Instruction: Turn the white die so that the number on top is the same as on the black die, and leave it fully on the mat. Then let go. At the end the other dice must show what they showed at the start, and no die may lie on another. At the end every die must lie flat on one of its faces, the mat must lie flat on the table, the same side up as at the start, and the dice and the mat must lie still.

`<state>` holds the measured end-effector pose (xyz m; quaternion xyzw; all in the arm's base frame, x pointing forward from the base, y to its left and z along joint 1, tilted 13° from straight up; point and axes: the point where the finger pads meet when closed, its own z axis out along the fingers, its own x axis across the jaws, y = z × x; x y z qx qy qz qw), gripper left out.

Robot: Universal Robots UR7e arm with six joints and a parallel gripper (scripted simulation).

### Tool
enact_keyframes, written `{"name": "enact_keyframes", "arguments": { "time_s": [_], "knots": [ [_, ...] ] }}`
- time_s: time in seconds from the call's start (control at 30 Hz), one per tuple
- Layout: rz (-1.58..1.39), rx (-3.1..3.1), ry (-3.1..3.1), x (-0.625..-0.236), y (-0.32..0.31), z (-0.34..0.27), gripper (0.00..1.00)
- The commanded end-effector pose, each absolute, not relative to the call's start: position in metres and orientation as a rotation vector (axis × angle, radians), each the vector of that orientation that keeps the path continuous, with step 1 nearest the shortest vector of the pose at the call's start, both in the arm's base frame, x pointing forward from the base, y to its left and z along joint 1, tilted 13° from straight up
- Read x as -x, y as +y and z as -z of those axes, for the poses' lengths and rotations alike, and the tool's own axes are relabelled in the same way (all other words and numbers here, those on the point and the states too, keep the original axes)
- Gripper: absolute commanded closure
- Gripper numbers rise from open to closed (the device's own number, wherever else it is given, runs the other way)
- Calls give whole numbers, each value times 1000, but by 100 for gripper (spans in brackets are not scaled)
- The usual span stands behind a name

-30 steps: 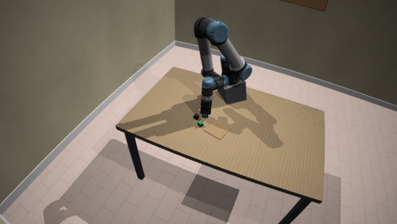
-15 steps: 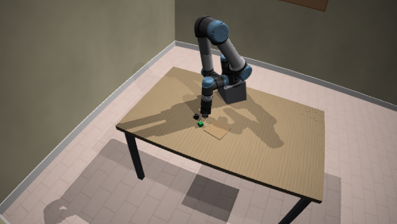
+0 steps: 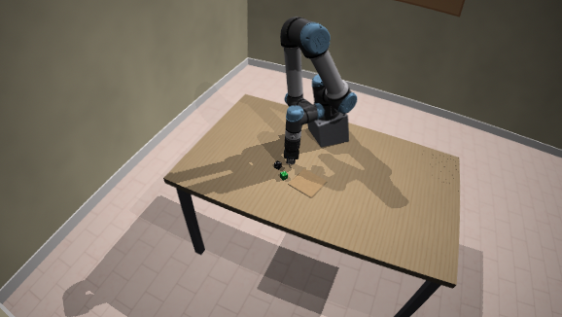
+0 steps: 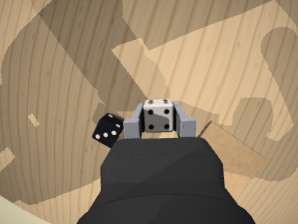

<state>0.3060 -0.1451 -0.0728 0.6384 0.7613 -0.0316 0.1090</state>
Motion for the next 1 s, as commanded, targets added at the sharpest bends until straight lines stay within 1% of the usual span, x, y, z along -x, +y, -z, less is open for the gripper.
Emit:
{"name": "enact_keyframes", "arguments": {
  "time_s": [0.0, 0.97],
  "knots": [
    [93, -1877, 2239, -305, -143, 61, 43],
    [93, -1877, 2239, -297, -132, 2, 43]
  ]
}}
